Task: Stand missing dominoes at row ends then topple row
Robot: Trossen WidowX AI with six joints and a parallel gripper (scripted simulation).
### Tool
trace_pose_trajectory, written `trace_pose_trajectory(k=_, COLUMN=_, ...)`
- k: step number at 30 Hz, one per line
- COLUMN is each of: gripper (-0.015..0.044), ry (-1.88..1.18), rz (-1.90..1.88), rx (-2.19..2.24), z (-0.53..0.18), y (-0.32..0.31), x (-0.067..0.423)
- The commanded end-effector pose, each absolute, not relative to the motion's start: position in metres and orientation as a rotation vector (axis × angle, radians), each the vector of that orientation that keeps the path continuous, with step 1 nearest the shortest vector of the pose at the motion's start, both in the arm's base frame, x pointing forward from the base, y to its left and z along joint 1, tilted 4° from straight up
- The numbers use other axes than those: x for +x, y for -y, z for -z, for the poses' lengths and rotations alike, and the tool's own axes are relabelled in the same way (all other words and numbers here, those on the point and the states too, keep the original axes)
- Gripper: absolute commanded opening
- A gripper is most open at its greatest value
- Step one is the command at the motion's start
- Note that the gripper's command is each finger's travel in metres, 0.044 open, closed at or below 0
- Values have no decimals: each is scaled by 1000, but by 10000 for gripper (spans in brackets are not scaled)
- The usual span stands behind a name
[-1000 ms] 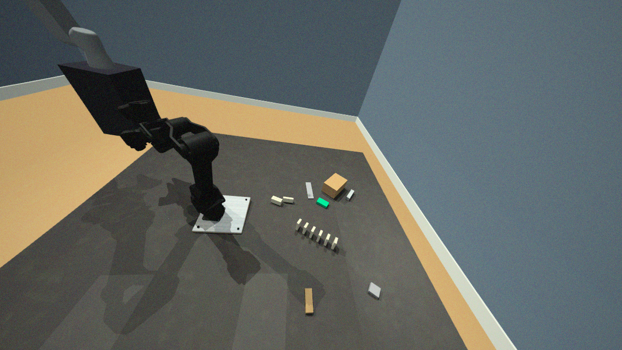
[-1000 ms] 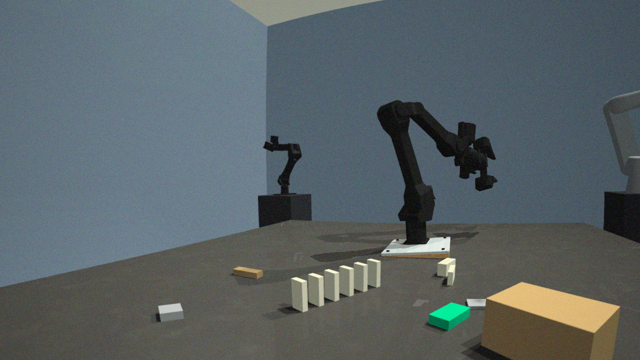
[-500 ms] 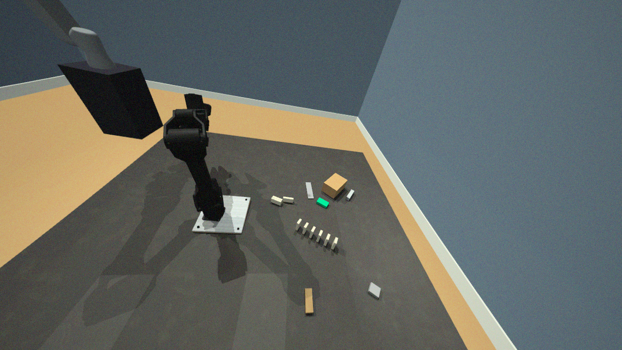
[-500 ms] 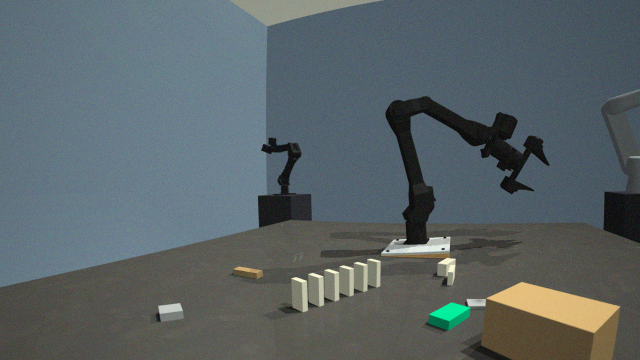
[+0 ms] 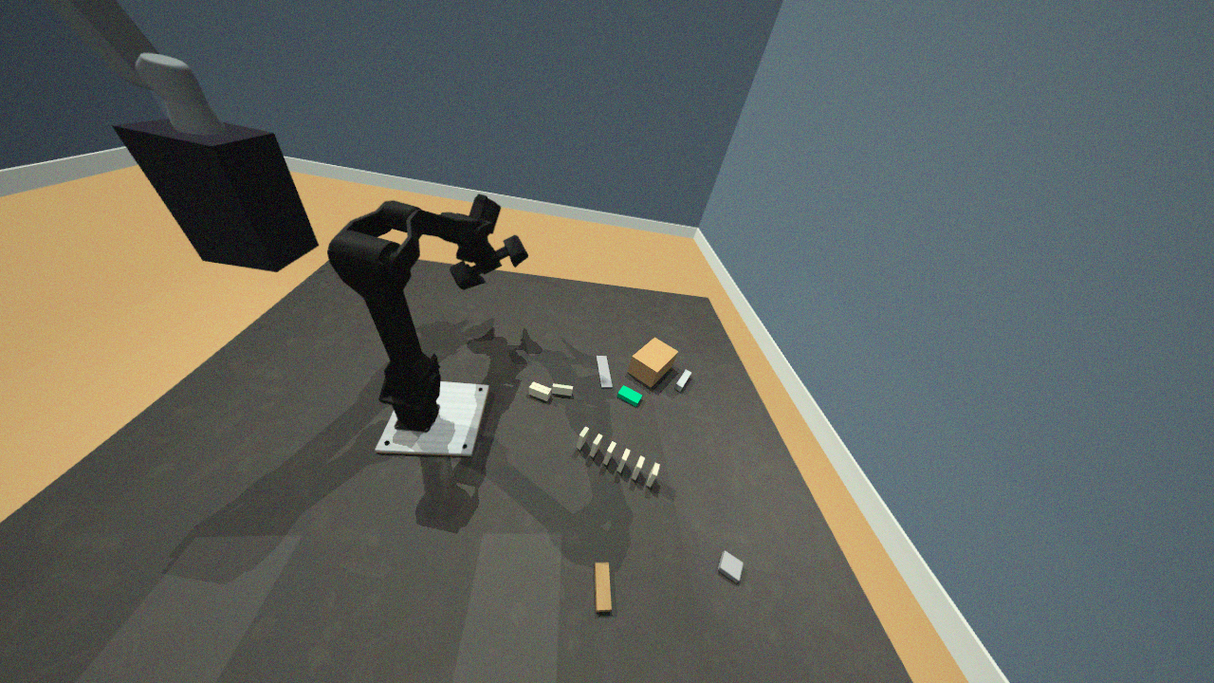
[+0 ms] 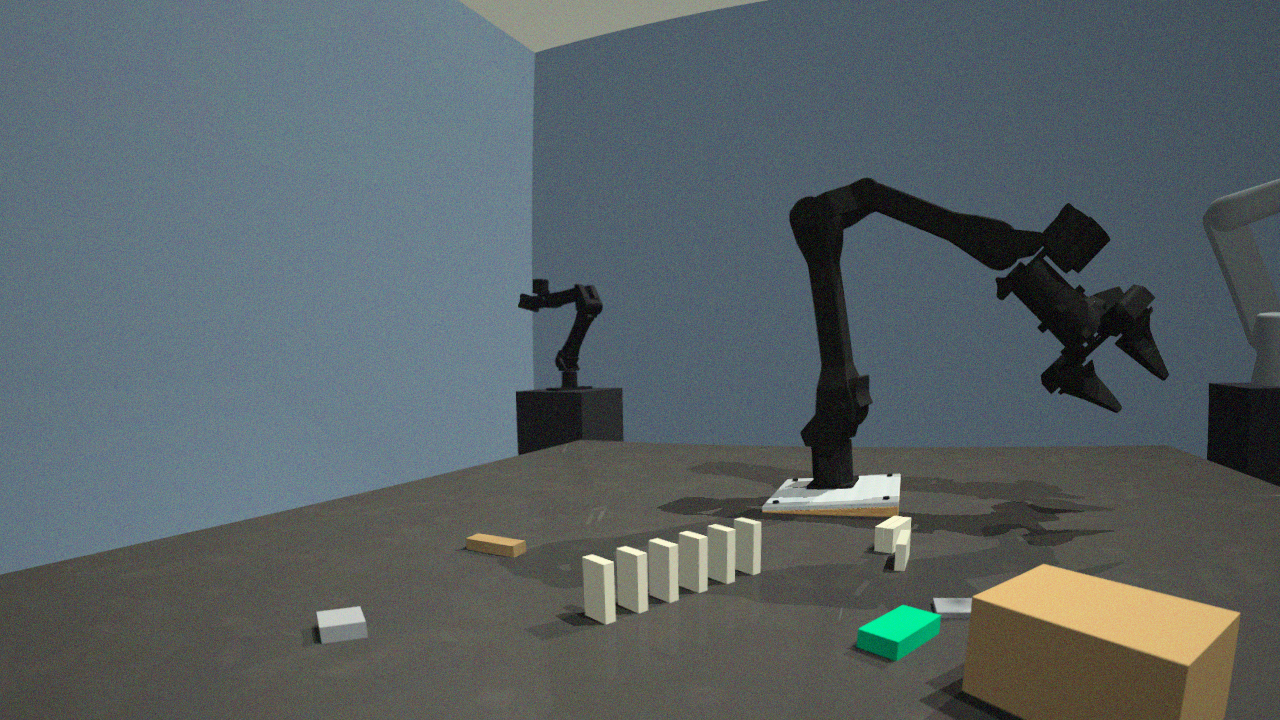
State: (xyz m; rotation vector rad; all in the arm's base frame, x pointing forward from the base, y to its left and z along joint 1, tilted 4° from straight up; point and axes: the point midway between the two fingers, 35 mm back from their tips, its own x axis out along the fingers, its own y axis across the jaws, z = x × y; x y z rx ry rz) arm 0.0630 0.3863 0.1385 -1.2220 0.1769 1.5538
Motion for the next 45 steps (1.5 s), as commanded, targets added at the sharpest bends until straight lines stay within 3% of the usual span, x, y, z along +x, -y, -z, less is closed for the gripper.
trace_pose_trajectory(k=1, gripper=440, ry=-496, rz=-1347, rx=-1096, z=-127, y=-364, x=127)
trace_pose_trajectory(k=10, gripper=440, ry=-1141, rz=-702, rx=-610, z=-112, y=-262, x=251)
trace_pose_trajectory(k=17, gripper=440, ry=-1477, rz=-86, rx=-135, z=-110, y=-150, x=305)
trace_pose_trajectory(k=27, gripper=440, ry=-1528, rz=52, rx=-30, z=-109, y=-127, x=301)
trace_pose_trajectory(k=35, gripper=440, ry=-1528, rz=52, rx=-30, z=-50, y=-124, x=305)
trace_pose_trajectory(k=45, gripper=440, ry=-1528, rz=52, rx=-30, z=-38, y=-125, x=305)
